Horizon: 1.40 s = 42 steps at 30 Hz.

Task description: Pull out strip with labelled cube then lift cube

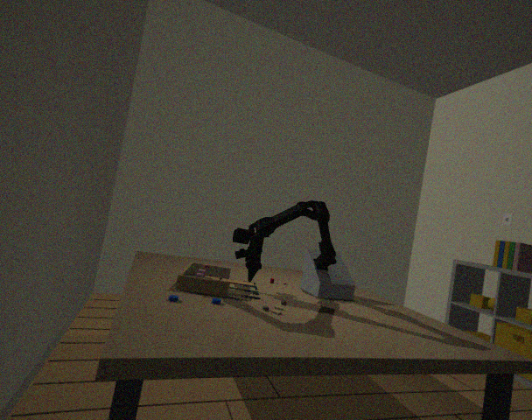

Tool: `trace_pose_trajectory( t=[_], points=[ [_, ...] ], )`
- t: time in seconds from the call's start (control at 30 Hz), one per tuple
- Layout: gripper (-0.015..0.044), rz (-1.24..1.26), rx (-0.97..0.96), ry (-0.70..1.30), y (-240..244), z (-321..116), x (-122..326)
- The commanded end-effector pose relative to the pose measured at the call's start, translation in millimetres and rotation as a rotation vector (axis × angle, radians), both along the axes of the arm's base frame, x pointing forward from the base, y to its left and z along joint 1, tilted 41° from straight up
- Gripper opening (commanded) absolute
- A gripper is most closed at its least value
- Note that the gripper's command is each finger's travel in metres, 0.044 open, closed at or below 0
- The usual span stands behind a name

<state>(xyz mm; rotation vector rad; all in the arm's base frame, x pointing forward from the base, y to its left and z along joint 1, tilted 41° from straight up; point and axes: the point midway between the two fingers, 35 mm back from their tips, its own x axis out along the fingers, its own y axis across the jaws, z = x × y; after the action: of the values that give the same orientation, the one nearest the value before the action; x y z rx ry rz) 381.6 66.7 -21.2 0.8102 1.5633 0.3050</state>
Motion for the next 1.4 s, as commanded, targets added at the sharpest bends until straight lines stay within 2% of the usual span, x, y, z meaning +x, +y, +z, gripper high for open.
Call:
trace_pose_trajectory(
  t=[0.0, 0.43, 1.37],
  points=[
    [0.0000, -0.003, 0.002, 0.013, 4.4, -9.3, -2.2],
    [0.0000, -0.003, 0.004, 0.014, 16.6, -25.1, -3.3],
    [0.0000, -0.003, 0.004, 0.014, 17.3, -25.8, -3.3]
  ],
)
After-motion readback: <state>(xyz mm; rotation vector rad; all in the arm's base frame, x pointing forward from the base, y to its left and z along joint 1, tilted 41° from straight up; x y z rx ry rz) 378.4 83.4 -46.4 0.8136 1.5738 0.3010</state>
